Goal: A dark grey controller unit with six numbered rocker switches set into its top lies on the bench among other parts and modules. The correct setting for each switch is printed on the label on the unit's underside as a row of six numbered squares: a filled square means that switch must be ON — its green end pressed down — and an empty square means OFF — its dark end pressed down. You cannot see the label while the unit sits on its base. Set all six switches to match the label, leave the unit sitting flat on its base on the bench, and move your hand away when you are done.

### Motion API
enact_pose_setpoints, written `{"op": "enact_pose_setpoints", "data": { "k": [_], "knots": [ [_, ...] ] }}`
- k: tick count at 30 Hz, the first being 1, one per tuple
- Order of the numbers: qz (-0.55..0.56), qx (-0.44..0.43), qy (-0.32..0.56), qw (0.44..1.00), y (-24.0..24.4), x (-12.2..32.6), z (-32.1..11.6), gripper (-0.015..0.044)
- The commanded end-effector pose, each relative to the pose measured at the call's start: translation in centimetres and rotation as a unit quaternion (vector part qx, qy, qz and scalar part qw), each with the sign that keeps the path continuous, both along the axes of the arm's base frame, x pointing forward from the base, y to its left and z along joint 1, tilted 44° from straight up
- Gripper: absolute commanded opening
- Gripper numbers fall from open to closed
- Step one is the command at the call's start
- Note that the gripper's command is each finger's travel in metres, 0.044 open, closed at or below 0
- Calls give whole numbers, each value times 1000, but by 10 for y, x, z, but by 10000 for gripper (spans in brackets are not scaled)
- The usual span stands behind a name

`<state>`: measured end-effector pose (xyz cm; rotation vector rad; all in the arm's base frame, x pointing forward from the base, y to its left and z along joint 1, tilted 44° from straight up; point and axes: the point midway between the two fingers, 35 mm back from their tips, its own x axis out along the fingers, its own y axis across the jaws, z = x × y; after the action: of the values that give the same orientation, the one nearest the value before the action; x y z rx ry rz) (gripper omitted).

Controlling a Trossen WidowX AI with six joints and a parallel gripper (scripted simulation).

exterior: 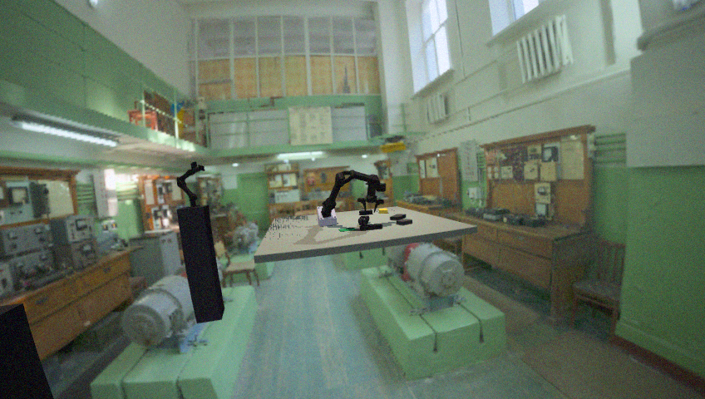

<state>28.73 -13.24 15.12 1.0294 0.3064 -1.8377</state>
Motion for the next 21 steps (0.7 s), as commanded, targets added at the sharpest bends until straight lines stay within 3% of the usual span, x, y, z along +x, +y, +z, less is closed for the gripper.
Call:
{"op": "enact_pose_setpoints", "data": {
  "k": [1, 9, 21],
  "knots": [
    [-44, 39, 41, 997, -33, -10, -4, 204],
    [-46, 41, 43, 997, -35, -11, -4, 0],
    [-46, 41, 43, 997, -36, -11, -5, 0]
  ]
}}
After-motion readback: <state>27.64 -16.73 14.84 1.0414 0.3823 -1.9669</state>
